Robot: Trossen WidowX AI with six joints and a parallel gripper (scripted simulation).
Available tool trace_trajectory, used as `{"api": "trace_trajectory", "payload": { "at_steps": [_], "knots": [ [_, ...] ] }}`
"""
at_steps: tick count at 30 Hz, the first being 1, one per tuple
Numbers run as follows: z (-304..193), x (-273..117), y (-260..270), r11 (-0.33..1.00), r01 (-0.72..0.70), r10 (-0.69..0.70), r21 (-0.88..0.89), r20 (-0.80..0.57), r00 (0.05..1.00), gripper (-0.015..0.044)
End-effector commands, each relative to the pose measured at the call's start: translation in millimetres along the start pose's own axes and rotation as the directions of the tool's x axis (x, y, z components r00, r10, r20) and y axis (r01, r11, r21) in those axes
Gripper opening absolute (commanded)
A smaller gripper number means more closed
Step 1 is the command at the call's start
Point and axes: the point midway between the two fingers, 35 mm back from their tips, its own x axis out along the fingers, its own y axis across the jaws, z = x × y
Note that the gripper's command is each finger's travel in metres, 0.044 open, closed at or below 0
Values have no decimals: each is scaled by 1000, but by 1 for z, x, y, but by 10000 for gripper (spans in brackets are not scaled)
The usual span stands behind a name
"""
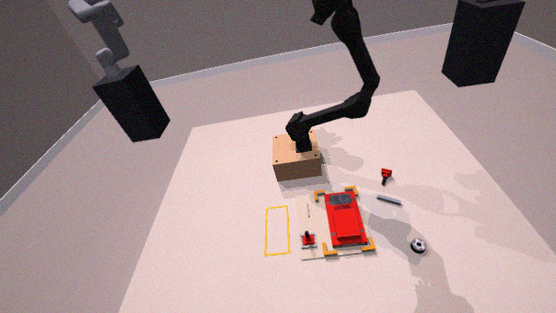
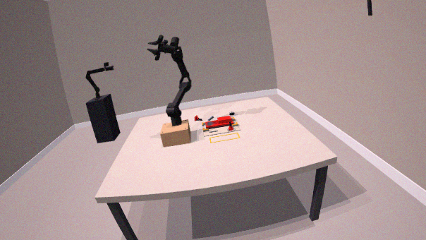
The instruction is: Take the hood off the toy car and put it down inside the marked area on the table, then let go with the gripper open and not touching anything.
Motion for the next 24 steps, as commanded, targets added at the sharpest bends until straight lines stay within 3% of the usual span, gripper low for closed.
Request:
{"api": "trace_trajectory", "payload": {
  "at_steps": [1, 9, 24],
  "knots": [
    [-1, 1, 0, 1000, -2, 2, -2, -5, 1000, 247],
    [-65, 26, 21, 993, -95, 77, -72, -221, 972, 440],
    [-204, 18, 68, 930, -347, 202, -120, -622, 756, 440]
  ]
}}
